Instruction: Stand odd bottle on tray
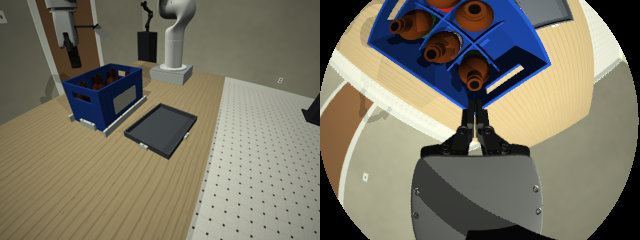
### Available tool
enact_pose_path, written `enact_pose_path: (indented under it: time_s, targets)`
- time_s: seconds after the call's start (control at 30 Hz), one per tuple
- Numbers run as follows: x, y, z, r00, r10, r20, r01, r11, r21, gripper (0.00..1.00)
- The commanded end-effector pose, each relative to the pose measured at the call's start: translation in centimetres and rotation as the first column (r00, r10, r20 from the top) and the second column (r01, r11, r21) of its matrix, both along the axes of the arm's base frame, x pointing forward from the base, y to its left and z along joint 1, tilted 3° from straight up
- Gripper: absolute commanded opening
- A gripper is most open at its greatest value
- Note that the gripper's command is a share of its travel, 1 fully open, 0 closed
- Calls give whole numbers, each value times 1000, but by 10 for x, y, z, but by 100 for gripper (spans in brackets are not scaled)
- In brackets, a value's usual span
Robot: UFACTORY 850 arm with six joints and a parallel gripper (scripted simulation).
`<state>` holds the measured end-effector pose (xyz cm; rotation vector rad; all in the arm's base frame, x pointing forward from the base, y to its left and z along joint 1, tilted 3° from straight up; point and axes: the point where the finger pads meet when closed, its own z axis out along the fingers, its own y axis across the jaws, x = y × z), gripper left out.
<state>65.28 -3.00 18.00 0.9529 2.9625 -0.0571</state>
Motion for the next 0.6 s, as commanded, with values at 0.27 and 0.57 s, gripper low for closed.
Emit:
enact_pose_path:
  time_s: [0.27,0.57]
  targets:
    - [1,0,1,1000,0,2,0,1000,0,0]
    - [-11,66,-2,1000,0,2,0,1000,0,0]
